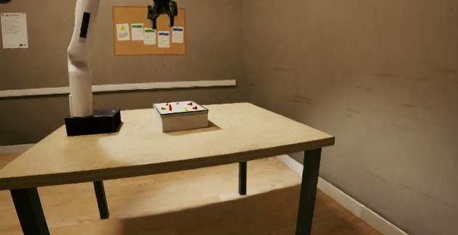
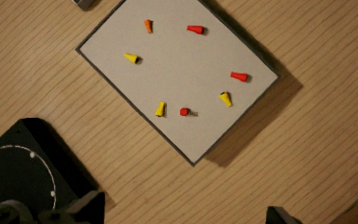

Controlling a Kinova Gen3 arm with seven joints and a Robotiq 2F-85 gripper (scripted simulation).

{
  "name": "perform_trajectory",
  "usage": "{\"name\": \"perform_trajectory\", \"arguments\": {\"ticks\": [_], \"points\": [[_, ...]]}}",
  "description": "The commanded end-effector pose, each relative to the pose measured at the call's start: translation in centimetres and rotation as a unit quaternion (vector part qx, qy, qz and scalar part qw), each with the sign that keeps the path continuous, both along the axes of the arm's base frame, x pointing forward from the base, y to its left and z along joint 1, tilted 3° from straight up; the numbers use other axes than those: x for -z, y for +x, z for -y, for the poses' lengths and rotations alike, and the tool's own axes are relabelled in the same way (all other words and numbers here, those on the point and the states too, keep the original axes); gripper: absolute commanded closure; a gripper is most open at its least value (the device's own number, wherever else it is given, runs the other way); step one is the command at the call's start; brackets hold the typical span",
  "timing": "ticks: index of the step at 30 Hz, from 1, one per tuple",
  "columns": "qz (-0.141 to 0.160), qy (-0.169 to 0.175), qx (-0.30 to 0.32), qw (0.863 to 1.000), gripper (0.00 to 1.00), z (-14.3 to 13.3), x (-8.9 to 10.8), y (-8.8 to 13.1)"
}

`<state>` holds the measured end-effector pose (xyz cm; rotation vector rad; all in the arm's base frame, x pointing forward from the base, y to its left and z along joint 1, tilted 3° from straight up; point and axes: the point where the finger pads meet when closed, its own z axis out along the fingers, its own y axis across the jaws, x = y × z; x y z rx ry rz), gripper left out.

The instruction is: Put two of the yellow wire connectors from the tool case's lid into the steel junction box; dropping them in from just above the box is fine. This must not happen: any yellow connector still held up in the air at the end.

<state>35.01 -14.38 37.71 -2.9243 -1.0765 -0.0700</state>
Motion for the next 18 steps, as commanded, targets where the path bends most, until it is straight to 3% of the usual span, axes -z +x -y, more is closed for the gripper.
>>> {"name": "perform_trajectory", "arguments": {"ticks": [1, 5, 9, 14, 16, 18], "points": [[0.001, 0.000, -0.001, 1.000, 0.00, 0.0, 0.0, 0.0], [0.002, -0.002, -0.022, 1.000, 0.00, -0.5, 0.7, 0.7], [0.004, -0.006, -0.081, 0.997, 0.00, -2.0, 2.7, 2.4], [0.009, -0.011, -0.196, 0.981, 0.00, -5.1, 6.8, 5.2], [0.009, -0.011, -0.196, 0.981, 0.00, -5.1, 6.8, 5.2], [0.011, -0.013, -0.245, 0.969, 0.00, -6.5, 8.7, 6.2]]}}
